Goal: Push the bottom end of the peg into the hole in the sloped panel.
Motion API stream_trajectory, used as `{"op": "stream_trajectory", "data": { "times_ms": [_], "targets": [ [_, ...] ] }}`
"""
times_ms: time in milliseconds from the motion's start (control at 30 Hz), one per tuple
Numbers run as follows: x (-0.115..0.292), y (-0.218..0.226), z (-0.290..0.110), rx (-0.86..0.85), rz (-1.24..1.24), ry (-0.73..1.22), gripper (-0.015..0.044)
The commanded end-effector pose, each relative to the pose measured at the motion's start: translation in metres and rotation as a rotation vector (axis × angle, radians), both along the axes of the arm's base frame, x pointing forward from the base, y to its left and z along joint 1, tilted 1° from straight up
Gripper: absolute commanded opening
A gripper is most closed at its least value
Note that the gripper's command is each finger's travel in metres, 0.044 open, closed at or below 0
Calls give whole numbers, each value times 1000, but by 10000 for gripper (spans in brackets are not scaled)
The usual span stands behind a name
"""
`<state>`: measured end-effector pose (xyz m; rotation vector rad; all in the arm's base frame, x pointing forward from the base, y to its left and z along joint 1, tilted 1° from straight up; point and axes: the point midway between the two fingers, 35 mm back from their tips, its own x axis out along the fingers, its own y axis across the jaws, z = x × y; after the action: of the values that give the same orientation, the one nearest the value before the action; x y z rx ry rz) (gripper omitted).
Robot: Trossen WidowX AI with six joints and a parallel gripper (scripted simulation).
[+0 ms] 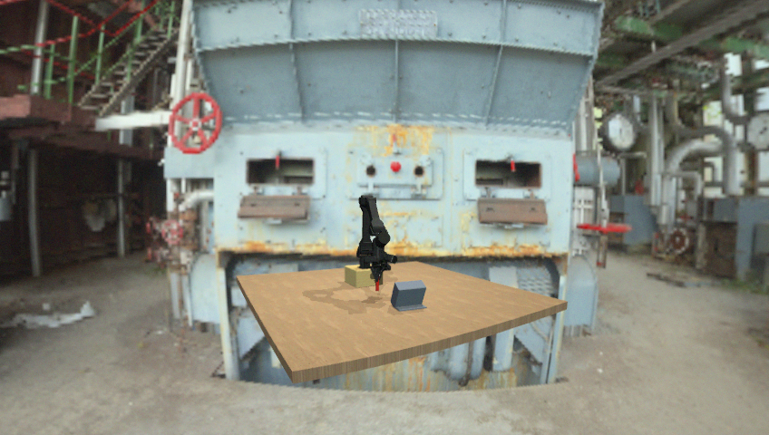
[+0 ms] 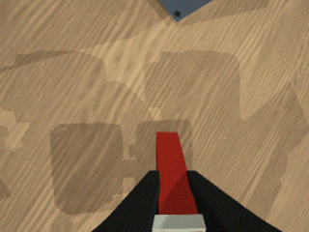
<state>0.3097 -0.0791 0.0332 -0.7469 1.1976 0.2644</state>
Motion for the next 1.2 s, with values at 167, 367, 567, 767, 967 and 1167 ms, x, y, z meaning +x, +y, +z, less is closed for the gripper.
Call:
{"op": "stream_trajectory", "data": {
  "times_ms": [167, 367, 567, 767, 967, 1167],
  "targets": [
    [2, 6, -1, 9, -54, -57, 0],
    [4, 12, -2, 21, -89, -98, 0],
    [5, 17, -2, 35, -124, -139, 0],
    [6, 22, -3, 51, -158, -181, 0],
    [6, 27, -3, 70, -191, -222, 0],
    [6, 33, -3, 92, -224, -264, 0]
  ]
}}
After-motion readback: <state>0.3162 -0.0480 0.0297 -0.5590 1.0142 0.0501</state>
